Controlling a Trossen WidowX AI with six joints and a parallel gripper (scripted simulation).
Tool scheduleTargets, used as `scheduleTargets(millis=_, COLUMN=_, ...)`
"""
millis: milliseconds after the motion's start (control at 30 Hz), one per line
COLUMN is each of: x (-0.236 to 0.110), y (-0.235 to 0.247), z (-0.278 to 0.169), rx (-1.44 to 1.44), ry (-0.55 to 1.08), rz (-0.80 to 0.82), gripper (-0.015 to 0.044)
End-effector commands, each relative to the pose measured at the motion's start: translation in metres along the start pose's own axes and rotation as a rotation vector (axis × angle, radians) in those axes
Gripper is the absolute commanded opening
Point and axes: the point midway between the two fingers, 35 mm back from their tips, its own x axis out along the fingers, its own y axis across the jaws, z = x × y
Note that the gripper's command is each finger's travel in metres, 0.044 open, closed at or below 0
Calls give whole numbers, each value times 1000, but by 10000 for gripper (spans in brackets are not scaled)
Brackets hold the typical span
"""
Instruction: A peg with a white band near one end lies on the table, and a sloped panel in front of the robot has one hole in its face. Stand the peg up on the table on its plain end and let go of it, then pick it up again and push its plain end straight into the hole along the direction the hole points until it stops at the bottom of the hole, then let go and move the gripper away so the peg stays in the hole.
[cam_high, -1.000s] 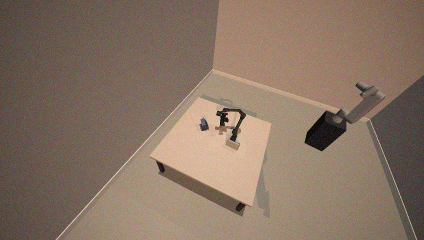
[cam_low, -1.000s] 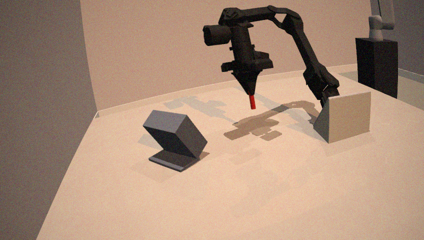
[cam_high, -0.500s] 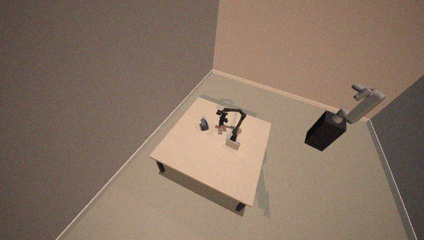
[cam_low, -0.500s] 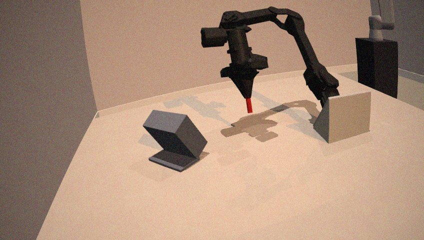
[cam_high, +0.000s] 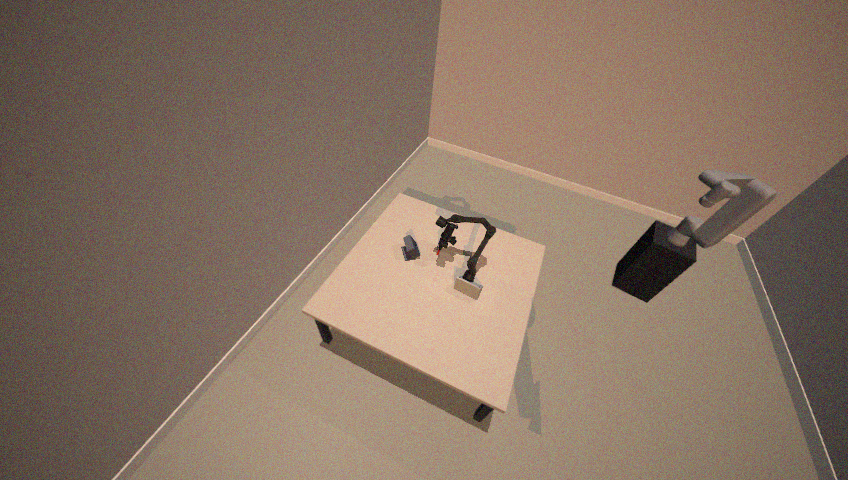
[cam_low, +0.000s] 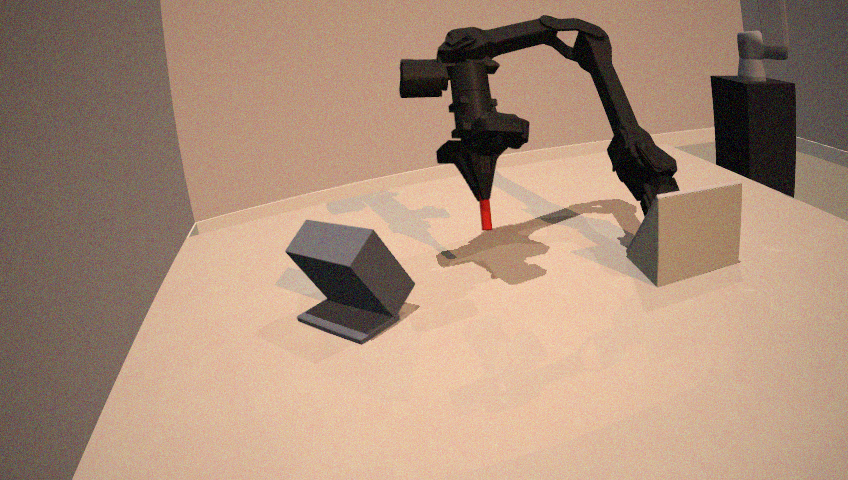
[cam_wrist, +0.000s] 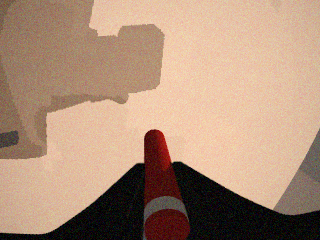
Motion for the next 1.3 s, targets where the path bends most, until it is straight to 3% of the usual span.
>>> scheduleTargets(millis=0, x=0, y=2, z=-5, rx=18, ry=39, rz=-30, gripper=0)
scheduleTargets(millis=1267, x=-14, y=30, z=-52, rx=113, ry=419, rz=-199, gripper=0)
